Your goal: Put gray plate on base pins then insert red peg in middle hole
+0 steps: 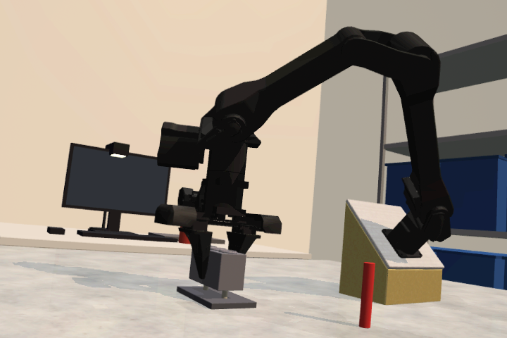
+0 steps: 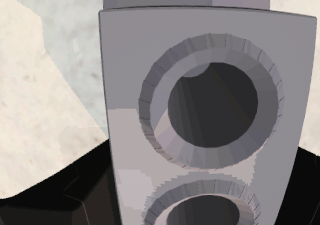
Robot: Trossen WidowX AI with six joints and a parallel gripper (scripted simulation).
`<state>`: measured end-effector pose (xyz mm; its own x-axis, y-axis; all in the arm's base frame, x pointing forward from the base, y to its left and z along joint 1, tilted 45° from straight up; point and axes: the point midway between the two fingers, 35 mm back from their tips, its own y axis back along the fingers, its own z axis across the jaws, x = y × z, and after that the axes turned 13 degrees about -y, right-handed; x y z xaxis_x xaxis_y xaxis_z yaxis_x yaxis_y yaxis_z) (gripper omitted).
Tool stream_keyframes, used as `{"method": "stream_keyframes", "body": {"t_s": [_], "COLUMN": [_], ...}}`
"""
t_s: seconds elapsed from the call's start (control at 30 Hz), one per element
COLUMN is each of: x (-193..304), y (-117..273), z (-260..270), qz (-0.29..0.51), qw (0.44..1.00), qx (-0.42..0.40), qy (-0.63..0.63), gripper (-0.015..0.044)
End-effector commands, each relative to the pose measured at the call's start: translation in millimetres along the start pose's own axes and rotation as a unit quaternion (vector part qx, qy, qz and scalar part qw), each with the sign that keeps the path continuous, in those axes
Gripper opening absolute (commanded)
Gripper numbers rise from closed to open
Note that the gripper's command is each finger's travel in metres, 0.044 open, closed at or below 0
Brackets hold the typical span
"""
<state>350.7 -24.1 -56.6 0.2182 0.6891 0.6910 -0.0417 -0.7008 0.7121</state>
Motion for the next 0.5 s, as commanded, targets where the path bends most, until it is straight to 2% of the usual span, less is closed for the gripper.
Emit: {"method": "stream_keyframes", "body": {"t_s": [0.0, 0.3, 0.47], "x": [-0.4, 0.1, 0.1], "y": [-6.7, -4.6, -4.6], "z": [-1.4, -0.2, -0.2], "qz": [0.002, 0.000, 0.000], "qw": [1.000, 1.000, 1.000], "qx": [0.001, 0.000, 0.000], "qy": [-0.004, 0.000, 0.000], "gripper": [0.0000, 0.0000, 0.0131]}}
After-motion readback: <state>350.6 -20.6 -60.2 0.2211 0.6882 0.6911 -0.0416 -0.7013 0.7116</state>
